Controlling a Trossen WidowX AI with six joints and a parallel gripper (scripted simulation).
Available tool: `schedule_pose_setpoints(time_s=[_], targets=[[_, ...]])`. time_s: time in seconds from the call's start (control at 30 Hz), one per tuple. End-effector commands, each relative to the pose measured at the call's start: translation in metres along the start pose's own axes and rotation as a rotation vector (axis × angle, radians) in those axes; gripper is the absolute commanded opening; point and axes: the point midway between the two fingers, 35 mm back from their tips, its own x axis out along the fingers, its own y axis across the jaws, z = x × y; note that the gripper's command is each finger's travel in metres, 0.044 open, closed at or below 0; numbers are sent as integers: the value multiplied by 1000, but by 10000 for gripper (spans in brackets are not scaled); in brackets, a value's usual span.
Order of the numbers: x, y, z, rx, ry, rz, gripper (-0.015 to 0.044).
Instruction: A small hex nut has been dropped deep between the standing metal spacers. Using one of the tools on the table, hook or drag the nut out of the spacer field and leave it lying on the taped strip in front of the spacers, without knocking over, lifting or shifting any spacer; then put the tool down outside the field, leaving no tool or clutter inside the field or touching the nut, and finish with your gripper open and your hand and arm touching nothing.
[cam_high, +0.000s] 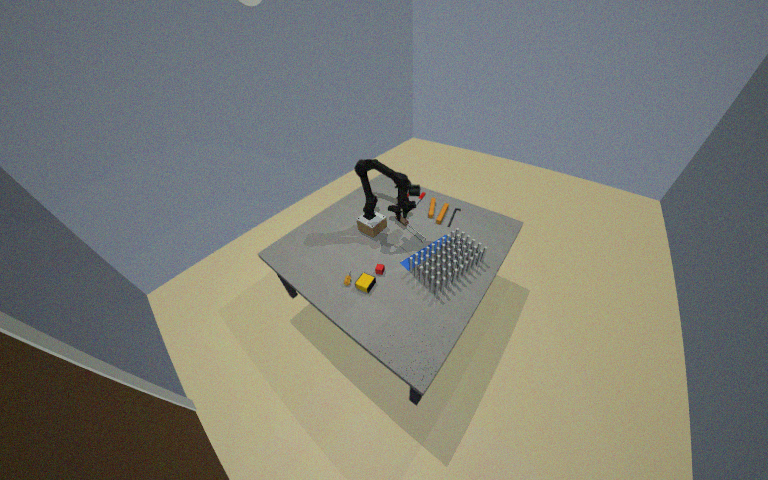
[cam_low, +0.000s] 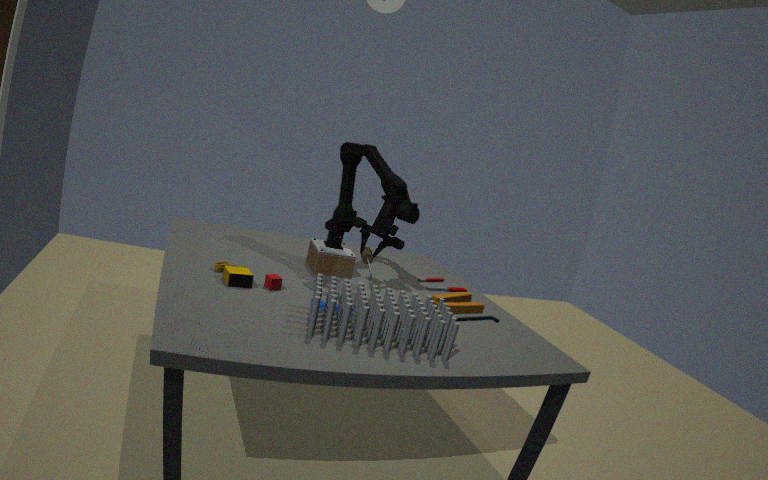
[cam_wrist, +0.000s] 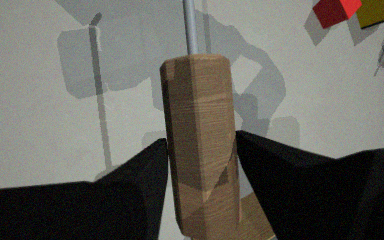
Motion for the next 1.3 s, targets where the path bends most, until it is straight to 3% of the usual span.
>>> schedule_pose_setpoints(time_s=[0.0, 0.13, 0.17, 1.27], targets=[[-22, -9, 6, 8, -11, 0, 0], [-41, -17, 8, 7, -11, -1, 0], [-28, -11, 6, -2, 0, -1, 0], [5, -96, 62, -388, 241, 123, 0]])
